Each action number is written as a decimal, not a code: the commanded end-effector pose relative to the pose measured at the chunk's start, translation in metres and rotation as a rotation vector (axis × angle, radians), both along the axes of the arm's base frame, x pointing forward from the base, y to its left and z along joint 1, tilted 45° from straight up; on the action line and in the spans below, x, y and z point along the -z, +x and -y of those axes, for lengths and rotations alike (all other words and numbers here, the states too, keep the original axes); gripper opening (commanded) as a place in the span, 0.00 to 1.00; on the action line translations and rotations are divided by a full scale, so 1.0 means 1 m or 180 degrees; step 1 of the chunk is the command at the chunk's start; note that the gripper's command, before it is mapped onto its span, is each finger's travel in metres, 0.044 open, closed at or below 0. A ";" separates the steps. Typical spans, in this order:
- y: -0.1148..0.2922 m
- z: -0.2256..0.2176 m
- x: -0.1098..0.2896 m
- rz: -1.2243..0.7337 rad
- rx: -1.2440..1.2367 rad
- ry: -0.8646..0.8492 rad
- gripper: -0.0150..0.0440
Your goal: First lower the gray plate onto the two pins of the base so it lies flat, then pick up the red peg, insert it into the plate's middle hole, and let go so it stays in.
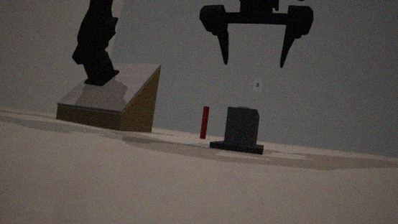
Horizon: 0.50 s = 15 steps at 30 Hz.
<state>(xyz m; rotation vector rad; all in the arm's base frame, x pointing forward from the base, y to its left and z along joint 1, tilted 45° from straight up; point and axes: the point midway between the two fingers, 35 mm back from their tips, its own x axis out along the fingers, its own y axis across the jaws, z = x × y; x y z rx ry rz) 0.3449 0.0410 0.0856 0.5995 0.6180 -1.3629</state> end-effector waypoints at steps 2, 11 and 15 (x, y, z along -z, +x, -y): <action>-0.003 -0.006 -0.005 -0.0017 0.0026 0.0005 1.00; -0.069 -0.095 0.087 -0.0769 -0.0762 -0.0006 1.00; -0.117 -0.120 0.125 -0.1137 -0.1120 -0.0106 1.00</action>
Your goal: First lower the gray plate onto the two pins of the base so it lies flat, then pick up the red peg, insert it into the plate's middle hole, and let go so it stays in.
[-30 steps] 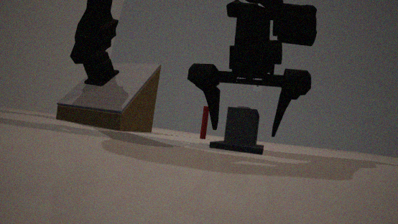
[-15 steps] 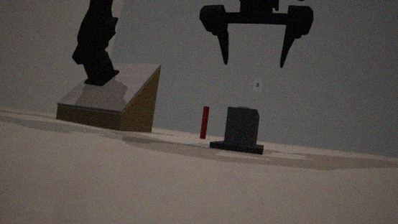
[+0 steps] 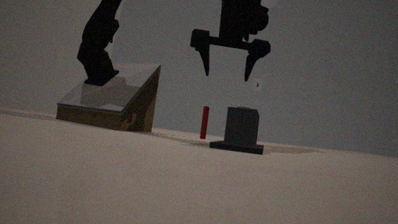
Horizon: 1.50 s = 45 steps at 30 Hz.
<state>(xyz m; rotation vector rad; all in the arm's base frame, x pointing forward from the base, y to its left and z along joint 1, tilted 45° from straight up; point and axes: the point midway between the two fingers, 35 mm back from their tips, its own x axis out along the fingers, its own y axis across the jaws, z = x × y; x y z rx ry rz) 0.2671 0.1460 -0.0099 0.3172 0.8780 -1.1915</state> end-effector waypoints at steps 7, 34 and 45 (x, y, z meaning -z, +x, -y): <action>-0.049 -0.017 0.038 -0.0349 -0.0333 -0.0128 1.00; -0.044 0.028 0.076 -0.0346 -0.0333 -0.0132 1.00; -0.042 0.040 0.090 -0.0345 -0.0333 -0.0134 1.00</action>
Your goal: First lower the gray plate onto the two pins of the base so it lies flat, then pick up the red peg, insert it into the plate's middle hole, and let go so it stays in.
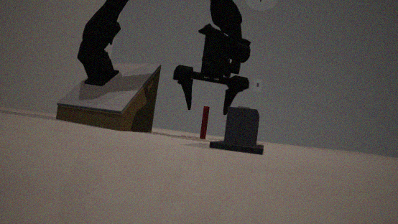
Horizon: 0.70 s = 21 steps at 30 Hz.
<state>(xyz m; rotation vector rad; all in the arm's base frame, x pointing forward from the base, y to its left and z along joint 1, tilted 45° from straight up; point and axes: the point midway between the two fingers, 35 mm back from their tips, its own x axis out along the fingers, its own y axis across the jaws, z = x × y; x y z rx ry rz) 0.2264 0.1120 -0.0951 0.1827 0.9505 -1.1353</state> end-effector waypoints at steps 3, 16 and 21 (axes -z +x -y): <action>-0.001 0.009 0.008 -0.0018 -0.0012 -0.0025 1.00; -0.001 0.019 0.017 -0.0017 -0.0011 -0.0029 0.87; -0.001 0.019 0.017 -0.0017 -0.0011 -0.0029 0.64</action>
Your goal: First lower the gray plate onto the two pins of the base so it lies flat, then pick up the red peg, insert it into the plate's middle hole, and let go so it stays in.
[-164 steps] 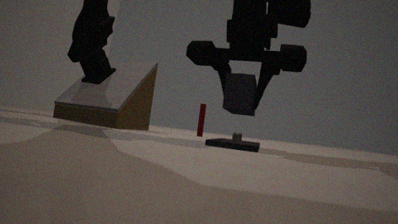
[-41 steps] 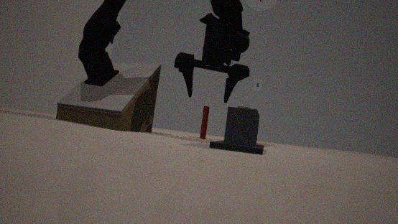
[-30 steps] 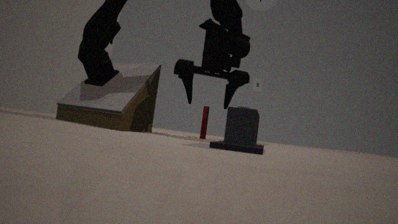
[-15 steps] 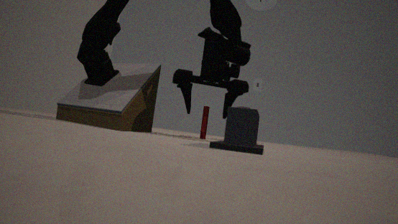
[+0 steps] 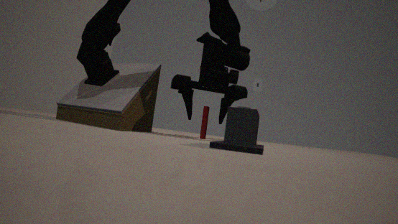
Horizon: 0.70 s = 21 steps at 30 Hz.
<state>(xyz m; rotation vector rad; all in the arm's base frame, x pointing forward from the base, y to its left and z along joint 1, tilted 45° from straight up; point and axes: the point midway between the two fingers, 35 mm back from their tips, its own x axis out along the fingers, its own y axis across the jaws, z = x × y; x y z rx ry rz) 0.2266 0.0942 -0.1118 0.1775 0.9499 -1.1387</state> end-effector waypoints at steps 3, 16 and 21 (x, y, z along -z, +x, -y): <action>-0.001 0.002 0.000 -0.0008 -0.0013 -0.0013 0.51; -0.001 0.002 0.000 -0.0008 -0.0013 -0.0013 0.25; -0.001 0.002 0.000 -0.0008 -0.0013 -0.0013 0.25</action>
